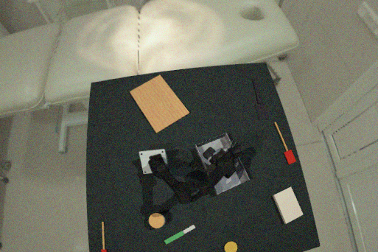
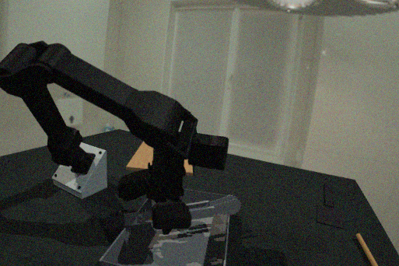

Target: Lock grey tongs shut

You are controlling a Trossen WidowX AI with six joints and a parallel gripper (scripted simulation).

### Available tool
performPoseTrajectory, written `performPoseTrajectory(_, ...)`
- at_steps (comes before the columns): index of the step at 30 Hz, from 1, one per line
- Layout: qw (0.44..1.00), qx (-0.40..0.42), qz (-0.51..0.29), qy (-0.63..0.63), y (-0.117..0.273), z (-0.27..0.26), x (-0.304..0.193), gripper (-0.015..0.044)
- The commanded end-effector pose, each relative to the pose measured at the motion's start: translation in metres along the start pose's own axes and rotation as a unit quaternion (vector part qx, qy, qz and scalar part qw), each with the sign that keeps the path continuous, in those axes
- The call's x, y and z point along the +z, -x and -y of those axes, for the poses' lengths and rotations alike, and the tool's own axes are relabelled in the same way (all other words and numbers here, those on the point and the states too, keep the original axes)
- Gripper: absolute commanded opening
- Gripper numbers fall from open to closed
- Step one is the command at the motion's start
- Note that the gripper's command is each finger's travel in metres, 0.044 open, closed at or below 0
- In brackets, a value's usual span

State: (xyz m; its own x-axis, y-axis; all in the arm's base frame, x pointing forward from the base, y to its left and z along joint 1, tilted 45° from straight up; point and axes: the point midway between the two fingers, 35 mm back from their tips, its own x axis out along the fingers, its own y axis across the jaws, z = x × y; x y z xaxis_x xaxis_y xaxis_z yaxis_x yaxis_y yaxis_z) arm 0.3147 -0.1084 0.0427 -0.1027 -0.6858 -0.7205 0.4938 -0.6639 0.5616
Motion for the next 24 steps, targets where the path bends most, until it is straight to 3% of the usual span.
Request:
performPoseTrajectory(1,1.000,0.005,0.000,-0.009,-0.001,-0.004,0.000,0.0087)
performPoseTrajectory(9,1.000,0.005,0.000,-0.009,-0.001,-0.004,0.000,0.0034)
performPoseTrajectory(16,1.000,0.004,0.000,-0.009,0.005,-0.004,-0.002,-0.0150)
performPoseTrajectory(19,1.000,0.002,-0.002,-0.008,0.030,-0.005,-0.006,-0.0150)
performPoseTrajectory(24,1.000,0.001,0.001,-0.005,0.104,-0.002,-0.006,-0.0150)
